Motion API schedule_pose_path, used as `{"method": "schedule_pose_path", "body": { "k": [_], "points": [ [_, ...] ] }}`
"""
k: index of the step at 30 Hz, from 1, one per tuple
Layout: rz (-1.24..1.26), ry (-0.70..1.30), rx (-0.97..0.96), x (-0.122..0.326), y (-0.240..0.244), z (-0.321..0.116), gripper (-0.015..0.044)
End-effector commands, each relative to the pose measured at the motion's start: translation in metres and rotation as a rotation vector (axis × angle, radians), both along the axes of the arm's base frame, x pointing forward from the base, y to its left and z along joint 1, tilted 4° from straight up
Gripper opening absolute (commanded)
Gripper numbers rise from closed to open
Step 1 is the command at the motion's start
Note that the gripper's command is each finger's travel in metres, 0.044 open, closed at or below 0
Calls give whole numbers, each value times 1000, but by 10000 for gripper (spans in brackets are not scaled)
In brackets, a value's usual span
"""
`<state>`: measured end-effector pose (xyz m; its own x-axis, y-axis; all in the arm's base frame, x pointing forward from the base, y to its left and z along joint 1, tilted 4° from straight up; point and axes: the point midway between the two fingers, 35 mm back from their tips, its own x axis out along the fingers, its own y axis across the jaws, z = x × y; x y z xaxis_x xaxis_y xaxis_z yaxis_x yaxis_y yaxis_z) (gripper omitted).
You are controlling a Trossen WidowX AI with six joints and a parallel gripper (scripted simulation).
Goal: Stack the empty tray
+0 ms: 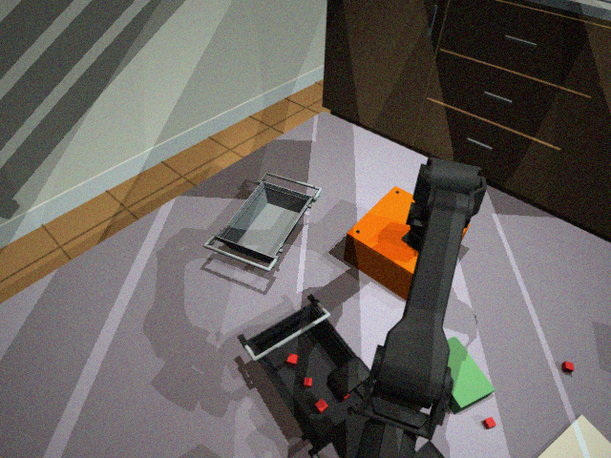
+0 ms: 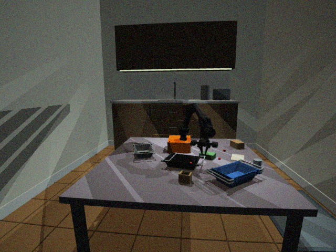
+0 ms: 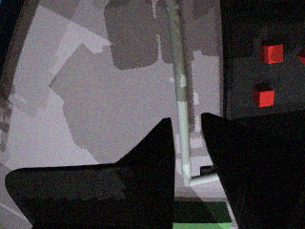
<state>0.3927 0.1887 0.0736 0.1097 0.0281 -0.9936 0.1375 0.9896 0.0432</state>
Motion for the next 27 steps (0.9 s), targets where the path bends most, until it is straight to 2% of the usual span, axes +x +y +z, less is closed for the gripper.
{"method": "schedule_pose_path", "body": {
  "k": [1, 12, 18, 27],
  "points": [
    [-19, 0, -5, 2, -2, -7, 82],
    [-19, 0, -6, 7, -1, -63, 82],
    [-19, 0, -6, 7, -2, -63, 82],
    [-19, 0, -7, 2, -19, -36, 82]
  ]
}}
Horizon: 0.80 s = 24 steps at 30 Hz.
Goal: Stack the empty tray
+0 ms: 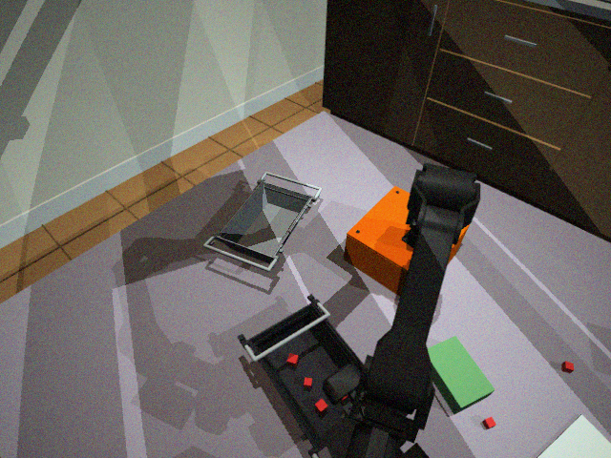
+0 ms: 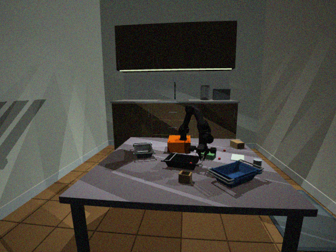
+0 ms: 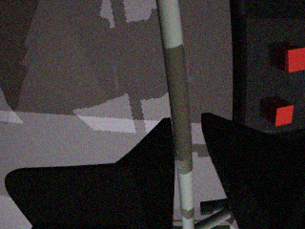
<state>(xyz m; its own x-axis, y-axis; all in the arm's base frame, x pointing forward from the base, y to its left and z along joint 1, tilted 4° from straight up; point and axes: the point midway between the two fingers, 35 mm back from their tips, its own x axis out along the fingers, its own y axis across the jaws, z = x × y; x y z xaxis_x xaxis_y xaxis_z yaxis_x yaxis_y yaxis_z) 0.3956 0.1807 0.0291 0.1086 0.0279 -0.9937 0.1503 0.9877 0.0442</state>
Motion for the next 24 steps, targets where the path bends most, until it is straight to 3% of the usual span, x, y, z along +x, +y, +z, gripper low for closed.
{"method": "schedule_pose_path", "body": {
  "k": [1, 24],
  "points": [
    [-6, -2, -9, -2, -13, 10, 82],
    [-6, -1, -14, -9, -68, -7, 82]
  ]
}}
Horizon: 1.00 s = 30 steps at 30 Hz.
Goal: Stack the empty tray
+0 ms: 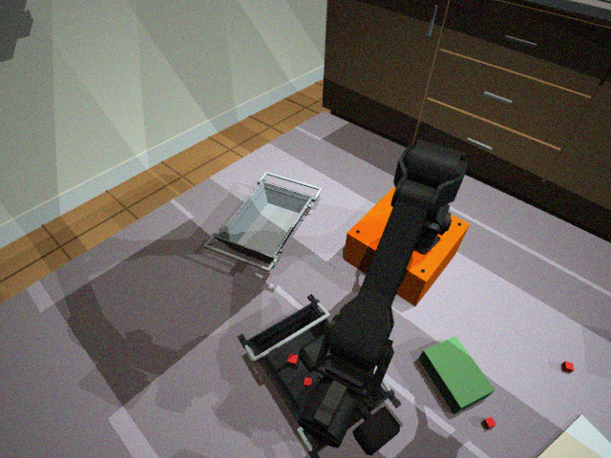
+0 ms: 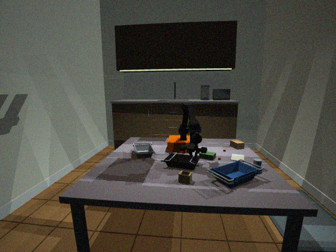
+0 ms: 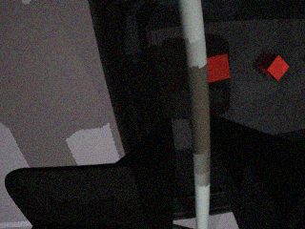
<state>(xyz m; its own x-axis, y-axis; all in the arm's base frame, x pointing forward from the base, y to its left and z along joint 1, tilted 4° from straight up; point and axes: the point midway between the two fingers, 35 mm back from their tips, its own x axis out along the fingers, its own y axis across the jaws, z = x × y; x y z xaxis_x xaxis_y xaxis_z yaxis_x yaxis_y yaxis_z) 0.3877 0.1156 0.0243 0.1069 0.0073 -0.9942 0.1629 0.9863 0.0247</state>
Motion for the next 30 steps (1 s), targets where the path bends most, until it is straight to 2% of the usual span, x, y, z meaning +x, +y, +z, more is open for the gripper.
{"method": "schedule_pose_path", "body": {
  "k": [1, 9, 30],
  "points": [
    [7, -3, 5, -1, -3, 0, 82],
    [7, -3, 6, -4, 2, 42, 82],
    [8, -2, 2, -3, 0, 33, 82]
  ]
}}
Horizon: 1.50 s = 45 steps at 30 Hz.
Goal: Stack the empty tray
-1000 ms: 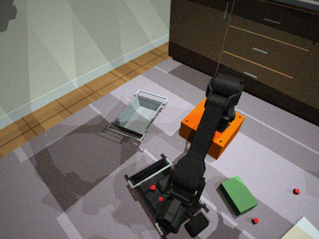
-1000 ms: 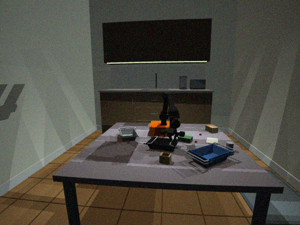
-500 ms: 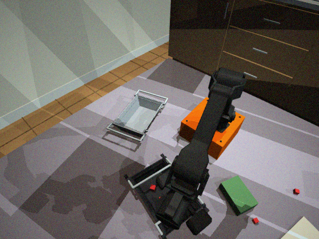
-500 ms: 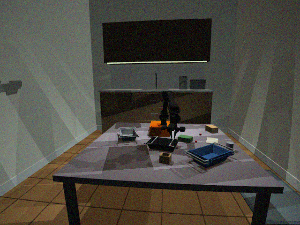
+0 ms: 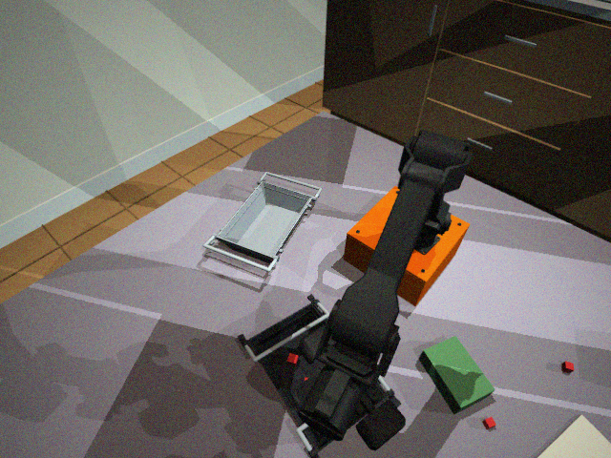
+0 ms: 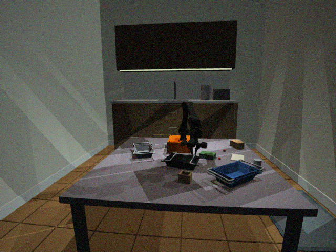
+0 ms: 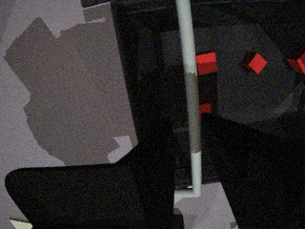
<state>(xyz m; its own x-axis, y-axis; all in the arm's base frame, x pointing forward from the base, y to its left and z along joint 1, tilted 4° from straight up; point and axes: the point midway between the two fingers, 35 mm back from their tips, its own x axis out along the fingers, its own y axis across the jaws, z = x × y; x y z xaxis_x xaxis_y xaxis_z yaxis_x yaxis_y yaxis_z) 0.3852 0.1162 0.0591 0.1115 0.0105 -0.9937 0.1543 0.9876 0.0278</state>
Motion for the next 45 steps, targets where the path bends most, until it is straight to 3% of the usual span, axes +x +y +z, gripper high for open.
{"method": "schedule_pose_path", "body": {
  "k": [1, 6, 45],
  "points": [
    [0, 2, -1, 0, 0, -2, 82],
    [0, 2, -1, 0, 0, -2, 0],
    [0, 0, 0, 0, 0, 0, 0]
  ]
}}
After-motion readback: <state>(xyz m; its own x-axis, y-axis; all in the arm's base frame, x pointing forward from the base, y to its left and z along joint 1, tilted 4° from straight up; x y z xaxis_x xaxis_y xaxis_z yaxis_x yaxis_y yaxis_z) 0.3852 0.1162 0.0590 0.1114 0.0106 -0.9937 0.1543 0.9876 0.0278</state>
